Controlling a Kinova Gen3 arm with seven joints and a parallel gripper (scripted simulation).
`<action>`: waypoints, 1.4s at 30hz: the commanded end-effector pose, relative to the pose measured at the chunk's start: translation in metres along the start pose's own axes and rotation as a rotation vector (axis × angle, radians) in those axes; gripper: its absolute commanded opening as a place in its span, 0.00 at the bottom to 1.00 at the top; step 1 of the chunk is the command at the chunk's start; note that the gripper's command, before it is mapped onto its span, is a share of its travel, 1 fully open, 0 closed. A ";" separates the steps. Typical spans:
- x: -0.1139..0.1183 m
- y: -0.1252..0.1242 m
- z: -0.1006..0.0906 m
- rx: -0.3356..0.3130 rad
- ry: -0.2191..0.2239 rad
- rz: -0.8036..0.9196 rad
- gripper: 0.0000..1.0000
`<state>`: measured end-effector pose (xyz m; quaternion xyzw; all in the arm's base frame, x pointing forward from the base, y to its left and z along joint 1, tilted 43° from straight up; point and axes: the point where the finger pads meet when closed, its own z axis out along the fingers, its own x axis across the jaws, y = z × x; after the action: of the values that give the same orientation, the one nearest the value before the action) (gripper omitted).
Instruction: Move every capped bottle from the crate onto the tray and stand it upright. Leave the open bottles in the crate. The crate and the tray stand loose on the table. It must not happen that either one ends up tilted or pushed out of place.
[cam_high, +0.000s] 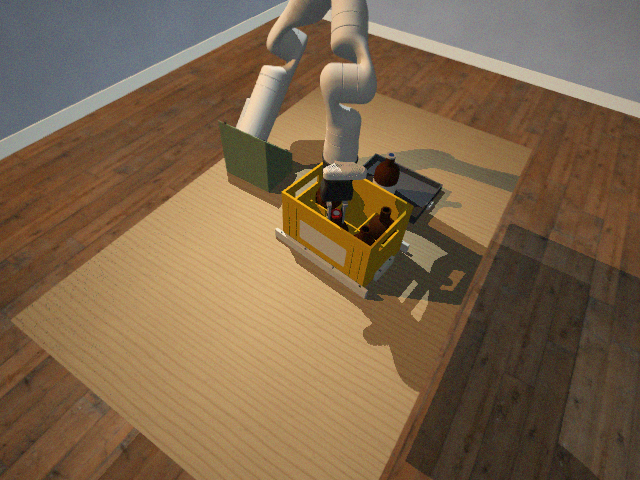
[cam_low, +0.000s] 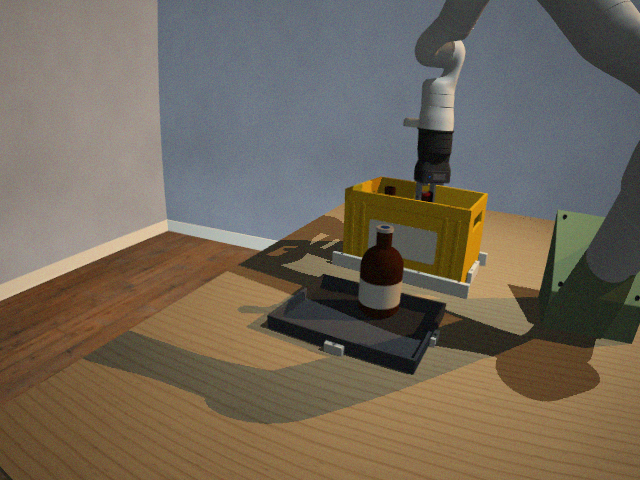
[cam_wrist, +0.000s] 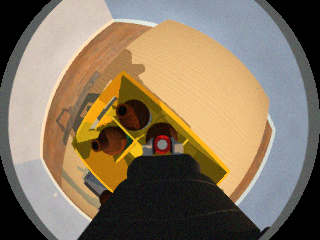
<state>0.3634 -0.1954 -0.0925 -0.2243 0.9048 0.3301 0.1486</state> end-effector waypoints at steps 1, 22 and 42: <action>0.000 -0.001 -0.001 0.002 0.000 0.000 0.00; 0.000 -0.001 -0.001 0.002 0.000 0.000 0.00; 0.000 -0.001 -0.044 0.000 0.000 0.001 0.00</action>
<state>0.3568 -0.2154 -0.0664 -0.2249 0.9026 0.3371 0.1453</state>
